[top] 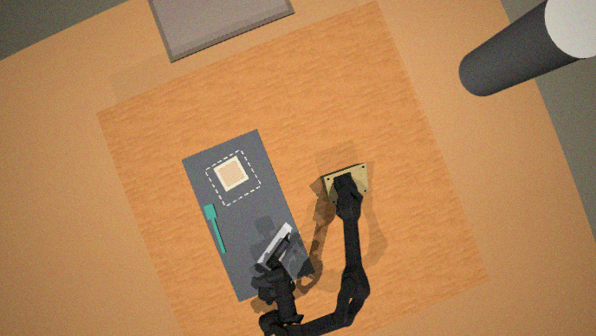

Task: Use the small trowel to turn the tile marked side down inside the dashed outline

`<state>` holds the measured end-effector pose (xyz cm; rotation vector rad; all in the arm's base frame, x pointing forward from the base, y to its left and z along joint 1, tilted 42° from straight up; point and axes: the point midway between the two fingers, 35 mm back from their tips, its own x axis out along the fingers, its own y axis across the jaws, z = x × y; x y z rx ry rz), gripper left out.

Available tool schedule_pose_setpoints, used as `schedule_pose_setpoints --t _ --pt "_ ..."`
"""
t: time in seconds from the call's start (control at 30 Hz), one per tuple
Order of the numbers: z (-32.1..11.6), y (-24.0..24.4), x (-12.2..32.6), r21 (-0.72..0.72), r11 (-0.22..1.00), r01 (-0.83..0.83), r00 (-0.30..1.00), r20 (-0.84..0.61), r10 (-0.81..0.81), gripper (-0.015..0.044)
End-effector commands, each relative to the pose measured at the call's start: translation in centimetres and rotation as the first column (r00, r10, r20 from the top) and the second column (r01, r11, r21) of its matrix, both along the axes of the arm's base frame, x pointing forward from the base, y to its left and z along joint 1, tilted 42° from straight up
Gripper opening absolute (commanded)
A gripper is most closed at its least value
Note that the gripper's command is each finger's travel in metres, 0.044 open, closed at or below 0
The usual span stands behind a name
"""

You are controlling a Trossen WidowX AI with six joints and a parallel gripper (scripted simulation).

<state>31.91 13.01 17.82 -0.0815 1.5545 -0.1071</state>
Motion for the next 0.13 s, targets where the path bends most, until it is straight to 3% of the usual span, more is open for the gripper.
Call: schedule_pose_setpoints --t 0.0,0.1 --pt "-0.05 -0.07 0.01 -0.005 1.000 -0.003 1.000 0.001 0.003 0.0300" --pt "-0.05 -0.07 0.01 -0.005 1.000 -0.003 1.000 0.001 0.003 0.0300"
